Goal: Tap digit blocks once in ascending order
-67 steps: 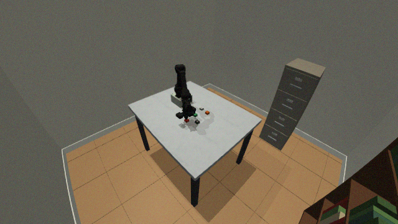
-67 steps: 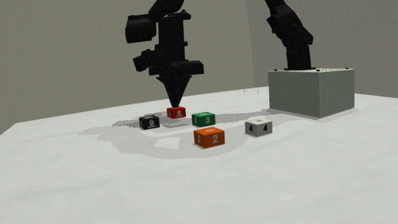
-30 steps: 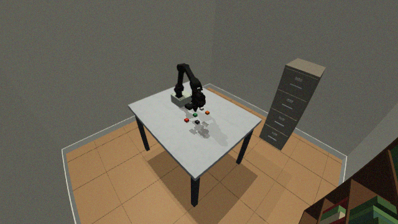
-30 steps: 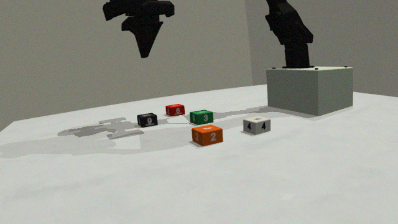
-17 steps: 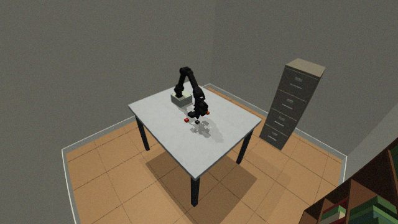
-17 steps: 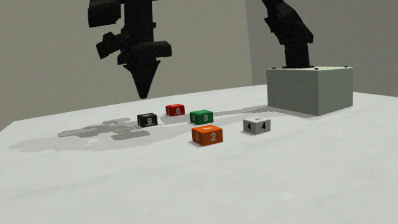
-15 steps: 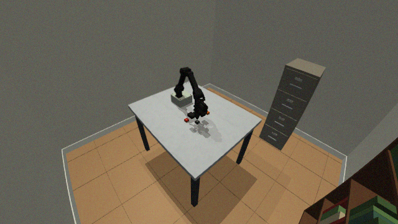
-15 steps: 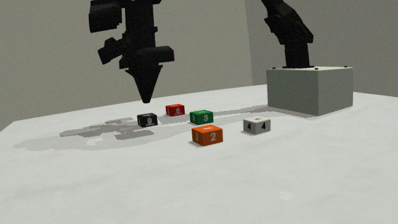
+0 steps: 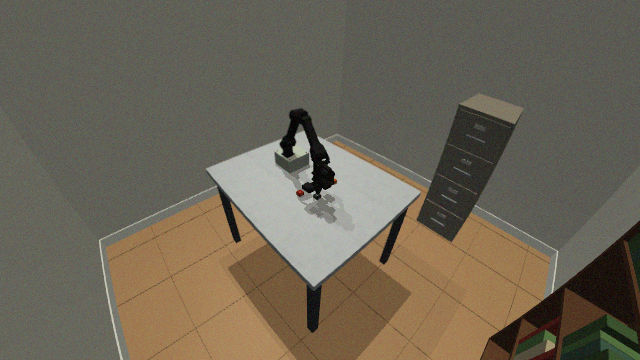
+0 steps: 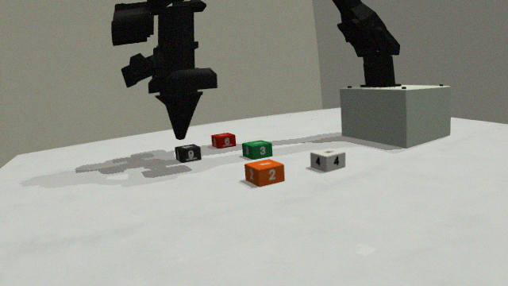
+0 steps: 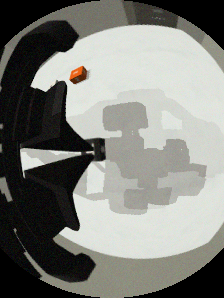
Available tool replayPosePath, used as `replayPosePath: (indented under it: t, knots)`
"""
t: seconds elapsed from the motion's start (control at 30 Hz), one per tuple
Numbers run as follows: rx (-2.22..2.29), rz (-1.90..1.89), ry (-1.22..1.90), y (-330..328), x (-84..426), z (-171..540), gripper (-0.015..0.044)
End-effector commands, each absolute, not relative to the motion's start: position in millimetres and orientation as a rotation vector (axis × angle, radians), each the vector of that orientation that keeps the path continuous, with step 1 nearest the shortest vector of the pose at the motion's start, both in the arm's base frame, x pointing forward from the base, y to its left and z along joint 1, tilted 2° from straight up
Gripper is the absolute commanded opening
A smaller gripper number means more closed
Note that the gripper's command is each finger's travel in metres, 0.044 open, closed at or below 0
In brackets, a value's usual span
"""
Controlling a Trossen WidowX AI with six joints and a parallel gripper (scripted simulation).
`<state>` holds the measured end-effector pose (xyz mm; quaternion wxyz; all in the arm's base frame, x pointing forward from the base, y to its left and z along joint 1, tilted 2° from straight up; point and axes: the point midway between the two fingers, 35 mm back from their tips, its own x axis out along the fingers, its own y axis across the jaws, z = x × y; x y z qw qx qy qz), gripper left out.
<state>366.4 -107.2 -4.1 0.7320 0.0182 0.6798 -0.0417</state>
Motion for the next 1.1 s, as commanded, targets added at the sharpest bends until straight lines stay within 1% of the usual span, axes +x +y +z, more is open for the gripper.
replayPosePath:
  t: [0.0, 0.47, 0.57, 0.73, 0.83, 0.93, 1.07]
  knots:
    - [0.046, -0.094, 1.515, -107, 363, -17, 0.002]
    - [0.046, -0.094, 1.515, -107, 363, -22, 0.002]
    - [0.046, -0.094, 1.514, -106, 362, 5, 0.002]
    - [0.046, -0.094, 1.515, -106, 361, 8, 0.002]
    - [0.049, -0.092, 1.515, -80, 364, 14, 0.0099]
    - [0.054, -0.087, 1.516, -27, 363, 26, 0.0177]
    - [0.059, -0.082, 1.519, 41, 349, 41, 0.0283]
